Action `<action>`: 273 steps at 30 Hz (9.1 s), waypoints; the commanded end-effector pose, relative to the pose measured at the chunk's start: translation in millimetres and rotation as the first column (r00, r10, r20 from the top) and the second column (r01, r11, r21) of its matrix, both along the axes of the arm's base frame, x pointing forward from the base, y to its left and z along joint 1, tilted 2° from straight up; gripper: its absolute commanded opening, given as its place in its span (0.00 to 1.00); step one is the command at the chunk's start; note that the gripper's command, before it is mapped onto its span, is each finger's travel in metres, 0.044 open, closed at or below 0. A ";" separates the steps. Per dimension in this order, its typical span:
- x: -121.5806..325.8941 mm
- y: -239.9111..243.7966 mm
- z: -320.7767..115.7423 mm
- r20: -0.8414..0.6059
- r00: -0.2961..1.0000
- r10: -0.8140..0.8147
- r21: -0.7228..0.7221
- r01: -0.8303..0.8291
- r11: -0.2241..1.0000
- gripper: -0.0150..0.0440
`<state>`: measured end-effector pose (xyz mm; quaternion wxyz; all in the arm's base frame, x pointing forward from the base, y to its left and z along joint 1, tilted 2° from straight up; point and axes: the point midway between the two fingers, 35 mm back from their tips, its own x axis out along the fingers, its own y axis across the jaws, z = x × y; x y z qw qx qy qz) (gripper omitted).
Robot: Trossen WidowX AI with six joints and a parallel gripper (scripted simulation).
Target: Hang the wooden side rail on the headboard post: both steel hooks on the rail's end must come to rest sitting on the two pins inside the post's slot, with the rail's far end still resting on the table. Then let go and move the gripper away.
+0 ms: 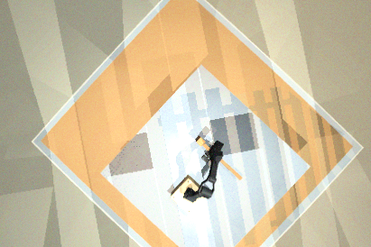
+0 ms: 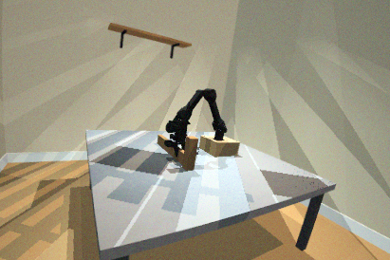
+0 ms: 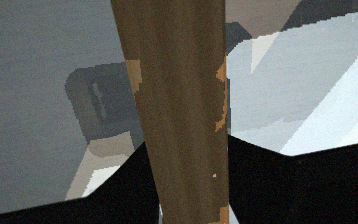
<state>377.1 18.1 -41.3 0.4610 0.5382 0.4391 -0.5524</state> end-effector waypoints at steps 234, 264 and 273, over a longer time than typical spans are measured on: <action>6.1 7.5 25.9 0.010 1.000 -0.014 0.003 0.014 1.000 0.25; 4.6 11.0 25.5 0.010 1.000 -0.014 0.003 0.014 1.000 0.25; 5.3 11.5 26.2 0.010 1.000 -0.014 0.003 0.014 1.000 0.25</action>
